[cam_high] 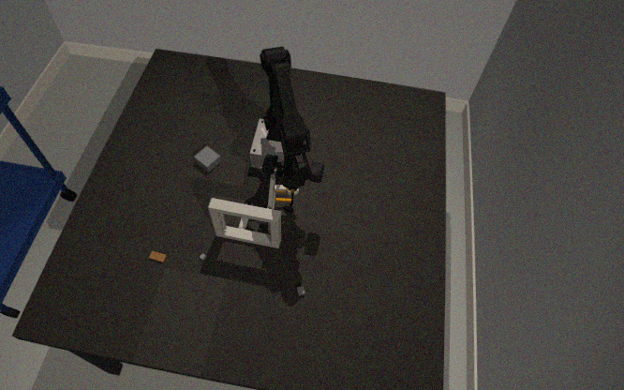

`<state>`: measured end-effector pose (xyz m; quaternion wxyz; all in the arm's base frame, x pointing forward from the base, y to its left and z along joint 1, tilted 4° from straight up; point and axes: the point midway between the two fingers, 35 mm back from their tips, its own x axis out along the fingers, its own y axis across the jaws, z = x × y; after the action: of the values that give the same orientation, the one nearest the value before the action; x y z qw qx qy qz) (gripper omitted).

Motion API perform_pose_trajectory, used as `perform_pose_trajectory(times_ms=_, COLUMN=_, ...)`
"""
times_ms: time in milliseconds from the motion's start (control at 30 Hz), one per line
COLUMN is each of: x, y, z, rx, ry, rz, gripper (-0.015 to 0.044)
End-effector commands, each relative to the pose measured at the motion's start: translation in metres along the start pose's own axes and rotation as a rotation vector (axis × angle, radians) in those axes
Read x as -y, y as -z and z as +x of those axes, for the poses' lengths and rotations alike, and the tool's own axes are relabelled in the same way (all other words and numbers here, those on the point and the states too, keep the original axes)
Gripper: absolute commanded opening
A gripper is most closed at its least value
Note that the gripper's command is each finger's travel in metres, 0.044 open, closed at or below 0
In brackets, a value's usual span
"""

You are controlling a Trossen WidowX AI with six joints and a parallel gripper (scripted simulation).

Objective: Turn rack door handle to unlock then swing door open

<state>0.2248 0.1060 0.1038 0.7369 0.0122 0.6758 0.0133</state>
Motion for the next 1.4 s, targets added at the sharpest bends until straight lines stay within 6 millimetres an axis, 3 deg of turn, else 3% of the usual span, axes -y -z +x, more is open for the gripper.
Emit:
perform_pose_trajectory(times_ms=0, x=-0.007, y=-0.003, z=0.0, rx=0.0, ry=0.007, rz=0.079, gripper=0.0018)
perform_pose_trajectory(times_ms=267, x=-0.021, y=-0.007, z=0.0, rx=0.001, ry=0.006, rz=0.18, gripper=0.0018)
perform_pose_trajectory(times_ms=800, x=-0.021, y=-0.007, z=0.0, rx=0.001, ry=0.006, rz=0.183, gripper=0.0018)
perform_pose_trajectory(times_ms=1133, x=-0.021, y=-0.007, z=0.0, rx=0.001, ry=0.006, rz=0.183, gripper=0.0281)
perform_pose_trajectory(times_ms=1367, x=-0.021, y=-0.008, z=-0.006, rx=0.001, ry=0.006, rz=0.183, gripper=0.029)
